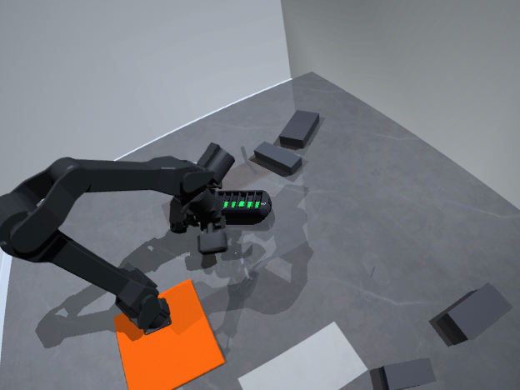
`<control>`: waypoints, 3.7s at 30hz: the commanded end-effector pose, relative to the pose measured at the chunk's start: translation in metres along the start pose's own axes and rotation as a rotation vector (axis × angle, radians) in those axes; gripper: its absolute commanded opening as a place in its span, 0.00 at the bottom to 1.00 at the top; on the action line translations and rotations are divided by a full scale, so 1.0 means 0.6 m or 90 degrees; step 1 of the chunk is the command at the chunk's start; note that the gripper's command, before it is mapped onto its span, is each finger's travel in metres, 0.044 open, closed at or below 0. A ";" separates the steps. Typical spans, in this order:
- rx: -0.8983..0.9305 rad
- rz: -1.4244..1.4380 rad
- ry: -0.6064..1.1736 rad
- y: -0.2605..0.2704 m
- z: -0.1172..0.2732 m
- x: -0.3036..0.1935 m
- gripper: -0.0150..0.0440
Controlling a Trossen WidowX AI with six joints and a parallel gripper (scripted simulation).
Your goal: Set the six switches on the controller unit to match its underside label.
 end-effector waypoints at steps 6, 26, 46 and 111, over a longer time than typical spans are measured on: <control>-0.013 0.005 0.003 -0.023 -0.002 -0.004 0.25; -0.002 0.001 -0.001 -0.026 -0.003 -0.006 0.25; 0.017 -0.016 -0.003 0.021 0.118 -0.024 0.25; 0.335 -0.211 0.018 -0.200 0.009 -0.216 0.25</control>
Point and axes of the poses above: the point midway between the two fingers, 35 mm back from their tips, its own z axis back along the fingers, its own y axis across the jaws, x = y × z, the point moved 4 cm from there along z, back along the fingers, and after that the axes turned 2 degrees about -z, right-handed, at the moved point
